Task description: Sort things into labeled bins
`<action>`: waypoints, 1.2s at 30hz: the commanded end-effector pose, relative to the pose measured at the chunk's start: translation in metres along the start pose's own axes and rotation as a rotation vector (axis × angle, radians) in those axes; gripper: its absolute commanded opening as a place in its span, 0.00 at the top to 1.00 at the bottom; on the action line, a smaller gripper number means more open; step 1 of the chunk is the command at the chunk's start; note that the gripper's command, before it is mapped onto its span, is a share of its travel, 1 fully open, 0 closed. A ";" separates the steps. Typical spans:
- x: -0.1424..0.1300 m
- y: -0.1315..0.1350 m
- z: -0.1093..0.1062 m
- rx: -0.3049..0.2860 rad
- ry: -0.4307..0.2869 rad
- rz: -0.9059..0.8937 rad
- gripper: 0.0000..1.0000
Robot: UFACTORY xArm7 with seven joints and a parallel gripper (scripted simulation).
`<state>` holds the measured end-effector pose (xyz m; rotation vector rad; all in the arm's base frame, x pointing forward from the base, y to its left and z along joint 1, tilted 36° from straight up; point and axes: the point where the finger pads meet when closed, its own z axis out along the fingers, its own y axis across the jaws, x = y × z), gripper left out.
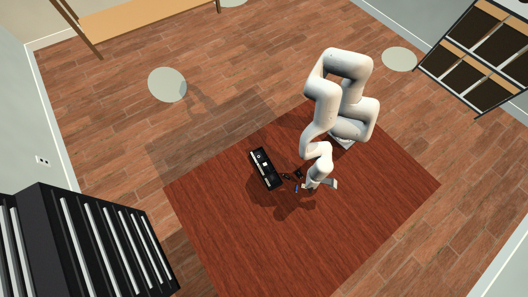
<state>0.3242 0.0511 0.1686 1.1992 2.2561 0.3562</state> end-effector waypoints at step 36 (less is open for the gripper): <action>-0.001 0.002 0.057 -0.002 -0.002 0.000 0.59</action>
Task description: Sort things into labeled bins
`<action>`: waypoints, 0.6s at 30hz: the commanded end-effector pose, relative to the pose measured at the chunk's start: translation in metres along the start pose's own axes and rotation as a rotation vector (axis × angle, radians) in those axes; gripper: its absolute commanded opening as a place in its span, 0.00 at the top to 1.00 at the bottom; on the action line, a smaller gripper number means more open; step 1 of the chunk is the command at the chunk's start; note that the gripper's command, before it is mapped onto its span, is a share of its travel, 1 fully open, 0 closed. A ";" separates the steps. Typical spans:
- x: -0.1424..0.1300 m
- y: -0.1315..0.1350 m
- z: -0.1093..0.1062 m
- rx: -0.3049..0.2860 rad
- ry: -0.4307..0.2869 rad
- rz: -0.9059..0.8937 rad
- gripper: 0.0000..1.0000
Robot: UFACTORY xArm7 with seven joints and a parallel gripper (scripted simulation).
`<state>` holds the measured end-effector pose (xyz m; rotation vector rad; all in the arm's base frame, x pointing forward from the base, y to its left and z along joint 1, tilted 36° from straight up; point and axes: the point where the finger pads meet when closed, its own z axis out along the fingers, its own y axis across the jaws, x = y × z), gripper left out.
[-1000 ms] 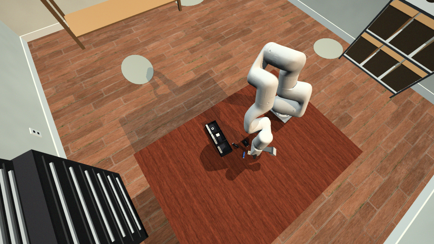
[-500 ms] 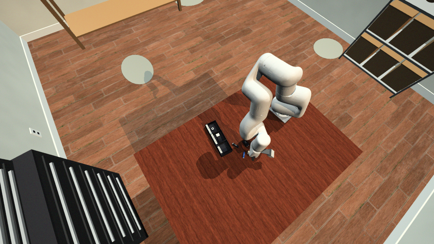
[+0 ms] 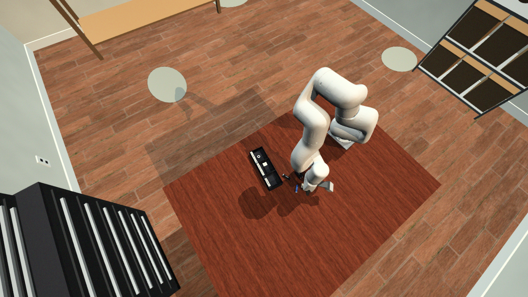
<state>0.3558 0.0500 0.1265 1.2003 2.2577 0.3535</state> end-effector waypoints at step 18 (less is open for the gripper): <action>0.000 0.000 0.007 -0.005 -0.002 0.000 1.00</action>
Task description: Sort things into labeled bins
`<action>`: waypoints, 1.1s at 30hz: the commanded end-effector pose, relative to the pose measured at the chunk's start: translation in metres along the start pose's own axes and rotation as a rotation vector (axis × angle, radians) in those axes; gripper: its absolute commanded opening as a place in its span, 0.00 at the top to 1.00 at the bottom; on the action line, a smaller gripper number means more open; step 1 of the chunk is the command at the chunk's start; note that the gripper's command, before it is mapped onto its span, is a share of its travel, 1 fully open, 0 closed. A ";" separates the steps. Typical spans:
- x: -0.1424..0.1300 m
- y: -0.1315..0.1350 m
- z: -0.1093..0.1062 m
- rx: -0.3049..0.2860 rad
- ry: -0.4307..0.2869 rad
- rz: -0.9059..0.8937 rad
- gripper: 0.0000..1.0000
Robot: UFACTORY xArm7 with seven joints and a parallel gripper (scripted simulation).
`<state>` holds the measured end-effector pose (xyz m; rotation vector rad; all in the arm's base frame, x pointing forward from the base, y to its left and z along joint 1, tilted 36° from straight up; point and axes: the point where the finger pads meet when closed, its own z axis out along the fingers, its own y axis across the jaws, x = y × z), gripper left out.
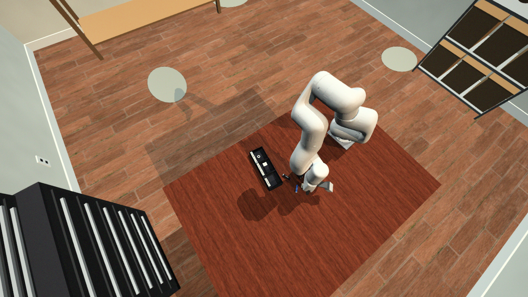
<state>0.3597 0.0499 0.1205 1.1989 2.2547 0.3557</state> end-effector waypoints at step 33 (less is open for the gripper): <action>0.000 0.001 -0.010 -0.002 -0.001 0.000 1.00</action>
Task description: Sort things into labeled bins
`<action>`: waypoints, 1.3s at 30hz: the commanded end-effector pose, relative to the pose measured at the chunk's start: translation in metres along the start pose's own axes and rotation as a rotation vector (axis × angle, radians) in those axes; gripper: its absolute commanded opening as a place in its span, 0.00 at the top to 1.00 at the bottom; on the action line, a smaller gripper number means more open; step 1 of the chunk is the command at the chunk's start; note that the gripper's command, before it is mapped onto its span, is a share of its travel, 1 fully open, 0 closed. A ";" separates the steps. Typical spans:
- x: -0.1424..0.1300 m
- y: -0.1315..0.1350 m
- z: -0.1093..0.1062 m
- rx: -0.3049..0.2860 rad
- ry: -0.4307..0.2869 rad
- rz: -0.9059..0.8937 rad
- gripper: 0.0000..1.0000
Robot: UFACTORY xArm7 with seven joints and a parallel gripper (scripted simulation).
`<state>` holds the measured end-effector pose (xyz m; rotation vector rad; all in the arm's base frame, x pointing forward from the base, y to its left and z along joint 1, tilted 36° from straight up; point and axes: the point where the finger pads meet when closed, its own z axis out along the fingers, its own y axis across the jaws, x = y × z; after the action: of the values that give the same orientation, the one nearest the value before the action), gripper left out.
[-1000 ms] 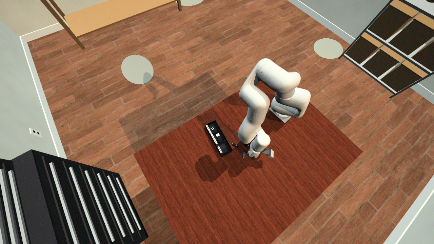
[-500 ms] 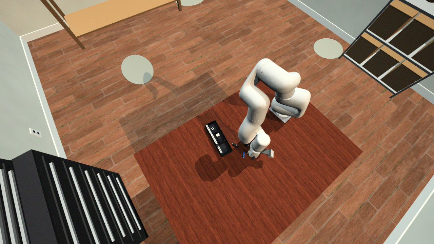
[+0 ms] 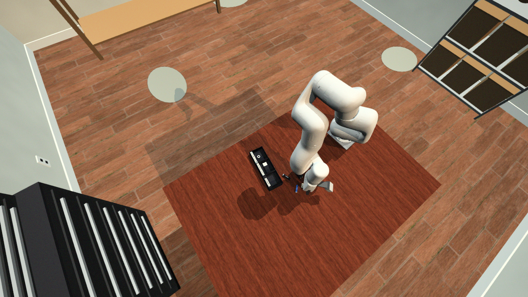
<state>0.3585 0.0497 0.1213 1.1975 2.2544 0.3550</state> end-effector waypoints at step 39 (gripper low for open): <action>-0.001 0.001 -0.065 -0.002 0.000 0.001 1.00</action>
<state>0.3239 0.0512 0.1690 1.1988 2.2553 0.3538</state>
